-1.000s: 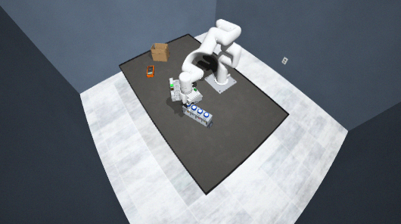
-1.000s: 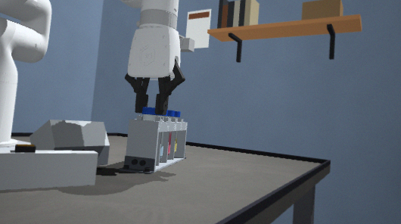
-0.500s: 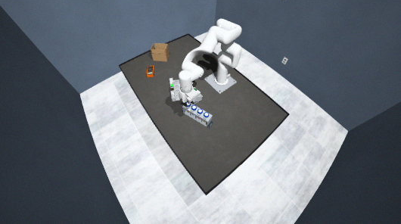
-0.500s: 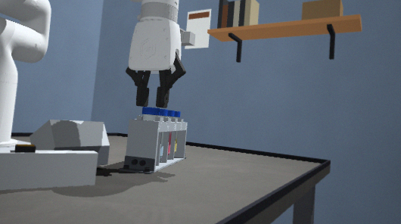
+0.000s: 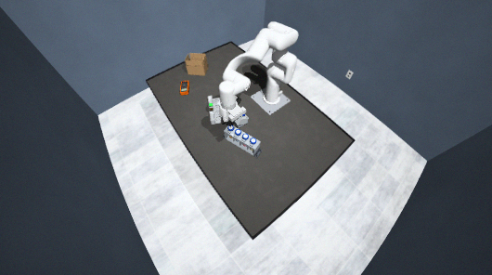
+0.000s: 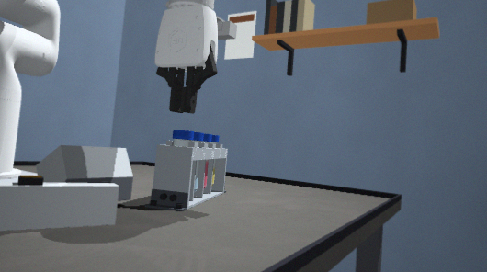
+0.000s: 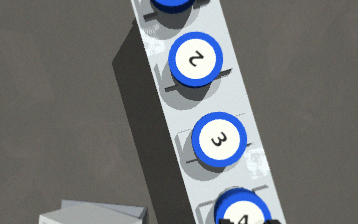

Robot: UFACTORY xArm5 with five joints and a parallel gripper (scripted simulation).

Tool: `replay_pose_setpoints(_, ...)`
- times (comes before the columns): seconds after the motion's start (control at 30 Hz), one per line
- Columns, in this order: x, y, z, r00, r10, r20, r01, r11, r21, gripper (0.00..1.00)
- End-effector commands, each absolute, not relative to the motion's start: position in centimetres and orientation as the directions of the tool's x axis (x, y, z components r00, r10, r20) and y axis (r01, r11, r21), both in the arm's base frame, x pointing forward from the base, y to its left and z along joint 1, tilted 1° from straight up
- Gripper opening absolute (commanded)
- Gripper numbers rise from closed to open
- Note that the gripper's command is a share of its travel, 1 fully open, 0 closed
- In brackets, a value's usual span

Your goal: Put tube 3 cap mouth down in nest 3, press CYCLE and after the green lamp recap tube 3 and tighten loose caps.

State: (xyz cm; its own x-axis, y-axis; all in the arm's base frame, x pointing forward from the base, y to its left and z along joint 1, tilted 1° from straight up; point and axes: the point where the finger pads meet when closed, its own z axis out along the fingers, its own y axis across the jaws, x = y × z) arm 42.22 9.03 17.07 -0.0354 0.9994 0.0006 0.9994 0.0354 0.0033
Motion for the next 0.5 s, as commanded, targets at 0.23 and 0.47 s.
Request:
replay_pose_setpoints(0.23,38.0,5.9,17.4,0.052,0.999,-0.010,0.999,-0.052,0.012,0.00)
replay_pose_setpoints(0.47,35.0,3.6,15.7,0.052,0.999,-0.011,0.999,-0.052,0.012,0.00)
